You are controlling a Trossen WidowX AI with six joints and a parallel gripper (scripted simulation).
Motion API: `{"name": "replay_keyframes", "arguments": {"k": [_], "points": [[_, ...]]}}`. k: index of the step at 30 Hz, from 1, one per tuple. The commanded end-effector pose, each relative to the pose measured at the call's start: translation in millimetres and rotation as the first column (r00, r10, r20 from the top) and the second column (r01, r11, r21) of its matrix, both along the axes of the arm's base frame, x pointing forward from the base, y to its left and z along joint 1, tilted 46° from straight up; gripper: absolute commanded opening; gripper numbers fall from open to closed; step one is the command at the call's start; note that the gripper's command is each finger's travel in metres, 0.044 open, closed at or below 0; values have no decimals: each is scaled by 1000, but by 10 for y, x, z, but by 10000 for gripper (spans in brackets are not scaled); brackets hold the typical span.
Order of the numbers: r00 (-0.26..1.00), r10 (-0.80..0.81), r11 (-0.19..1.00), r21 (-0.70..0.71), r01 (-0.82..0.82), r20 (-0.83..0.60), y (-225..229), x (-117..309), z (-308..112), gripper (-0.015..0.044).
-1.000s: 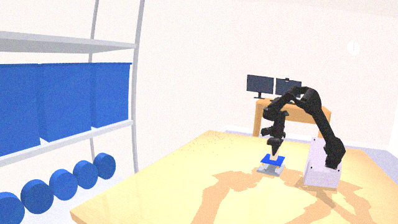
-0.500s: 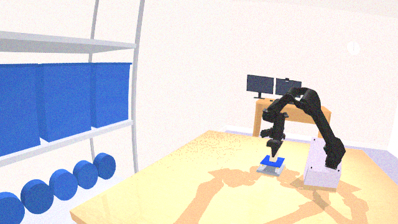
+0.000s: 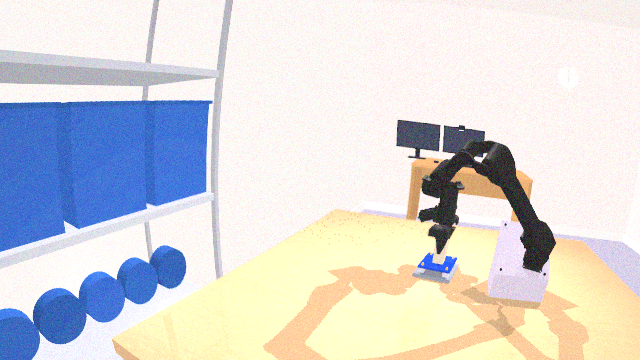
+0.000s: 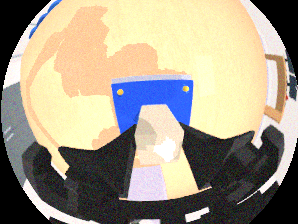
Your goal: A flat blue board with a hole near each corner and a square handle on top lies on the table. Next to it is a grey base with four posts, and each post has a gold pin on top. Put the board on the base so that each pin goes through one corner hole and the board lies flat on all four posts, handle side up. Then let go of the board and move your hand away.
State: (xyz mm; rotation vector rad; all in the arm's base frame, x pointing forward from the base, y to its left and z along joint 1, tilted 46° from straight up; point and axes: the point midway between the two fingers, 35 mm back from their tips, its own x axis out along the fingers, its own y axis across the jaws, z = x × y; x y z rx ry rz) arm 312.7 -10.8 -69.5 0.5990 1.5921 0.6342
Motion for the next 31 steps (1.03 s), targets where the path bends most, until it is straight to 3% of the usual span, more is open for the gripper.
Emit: {"name": "replay_keyframes", "arguments": {"k": [1,6,16,20,31], "points": [[1000,1,1000,0,-1,0,-1,-1,1,315],[1000,1,1000,0,-1,0,-27,5,26,440],[1000,-1,1000,-1,1,-1,-302,45,298,440],[1000,-8,1000,1,8,0,-587,63,588,440],[1000,-8,1000,1,8,0,-604,62,607,440]]}}
